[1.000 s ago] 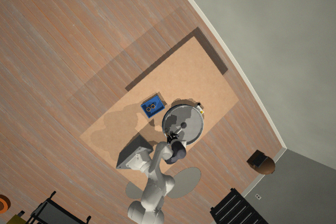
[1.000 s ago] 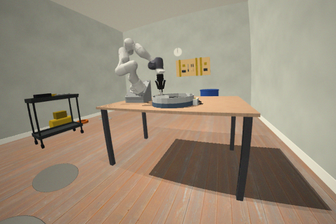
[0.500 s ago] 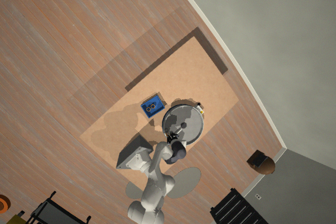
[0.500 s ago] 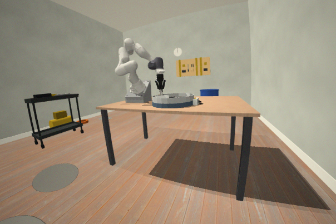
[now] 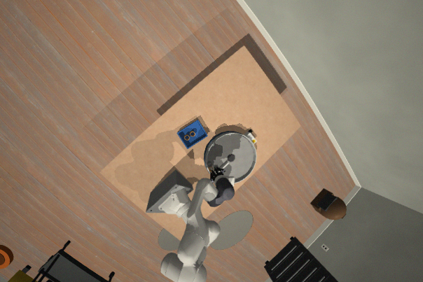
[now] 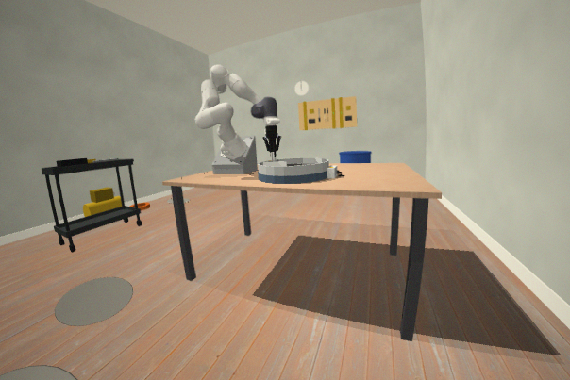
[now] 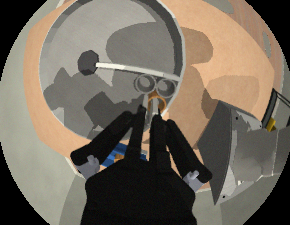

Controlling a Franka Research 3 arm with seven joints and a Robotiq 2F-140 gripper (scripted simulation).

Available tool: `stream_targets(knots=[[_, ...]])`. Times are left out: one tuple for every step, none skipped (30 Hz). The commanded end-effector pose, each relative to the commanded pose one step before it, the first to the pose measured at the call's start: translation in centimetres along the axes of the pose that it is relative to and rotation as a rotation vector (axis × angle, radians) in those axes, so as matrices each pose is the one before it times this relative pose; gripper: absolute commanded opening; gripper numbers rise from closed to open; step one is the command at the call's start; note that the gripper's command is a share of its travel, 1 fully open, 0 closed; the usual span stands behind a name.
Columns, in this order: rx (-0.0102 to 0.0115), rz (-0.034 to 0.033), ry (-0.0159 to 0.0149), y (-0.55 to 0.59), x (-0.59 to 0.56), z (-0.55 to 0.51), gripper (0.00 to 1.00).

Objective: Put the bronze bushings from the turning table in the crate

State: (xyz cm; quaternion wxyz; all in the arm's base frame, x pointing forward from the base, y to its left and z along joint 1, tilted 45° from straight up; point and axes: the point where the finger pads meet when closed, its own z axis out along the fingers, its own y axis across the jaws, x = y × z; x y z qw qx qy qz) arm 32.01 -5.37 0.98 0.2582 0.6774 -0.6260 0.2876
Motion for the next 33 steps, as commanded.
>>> stream_targets(knots=[[-0.00275,-0.00277,0.00009,0.135,0.067,0.114,0.00],[0.00000,0.00000,0.00000,0.000,0.000,0.000,0.00],[0.00000,0.00000,0.00000,0.000,0.000,0.000,0.00],[0.00000,0.00000,0.00000,0.000,0.000,-0.004,0.00],[0.00001,0.00000,0.00000,0.000,0.000,-0.023,0.00],[0.00001,0.00001,0.00001,-0.001,0.000,-0.057,0.00],[0.00001,0.00001,0.00001,-0.001,0.000,-0.102,0.00],[0.00000,0.00000,0.00000,0.000,0.000,-0.154,0.00],[-0.00002,-0.00001,-0.00001,0.001,0.000,-0.209,0.00],[0.00002,0.00001,0.00001,-0.001,0.000,-0.264,0.00],[0.00000,0.00000,0.00000,0.000,0.000,-0.316,0.00],[-0.00002,-0.00001,-0.00002,0.001,-0.001,-0.364,0.00],[0.00000,0.00000,0.00000,0.000,0.000,-0.406,0.00],[0.00001,0.00001,0.00001,-0.001,0.000,-0.439,0.00],[0.00000,0.00000,0.00000,0.000,0.000,-0.464,0.00],[0.00000,0.00000,0.00000,0.000,0.000,-0.479,0.00],[0.00000,0.00000,0.00000,0.000,0.000,-0.484,0.00],[0.00000,0.00000,0.00000,0.000,0.000,-0.478,0.00],[0.00000,0.00000,0.00000,0.000,0.000,0.000,0.00],[0.00000,0.00000,0.00000,0.000,0.000,0.000,0.00],[0.00000,0.00000,0.00000,0.000,0.000,-0.461,0.00],[0.00000,0.00000,0.00000,0.000,0.000,-0.434,0.00],[0.00000,0.00000,0.00000,0.000,0.000,-0.397,0.00],[-0.00001,-0.00001,-0.00002,0.001,0.000,-0.350,0.00],[0.00001,0.00001,0.00001,-0.001,0.000,-0.297,0.00],[0.00000,0.00000,-0.00001,0.000,0.000,-0.238,0.00],[0.00001,0.00001,0.00001,-0.001,0.000,-0.178,0.00],[-0.00001,-0.00001,-0.00001,0.001,0.000,-0.118,0.00],[-0.00001,-0.00001,-0.00001,0.001,0.000,-0.066,0.00],[0.00000,0.00000,-0.00001,0.000,0.000,-0.026,0.00],[0.00000,0.00000,0.00000,0.000,0.000,-0.004,0.00],[0.00000,0.00000,0.00000,0.000,0.000,0.000,0.00],[0.00000,0.00000,0.00000,0.000,0.000,0.000,0.00]])
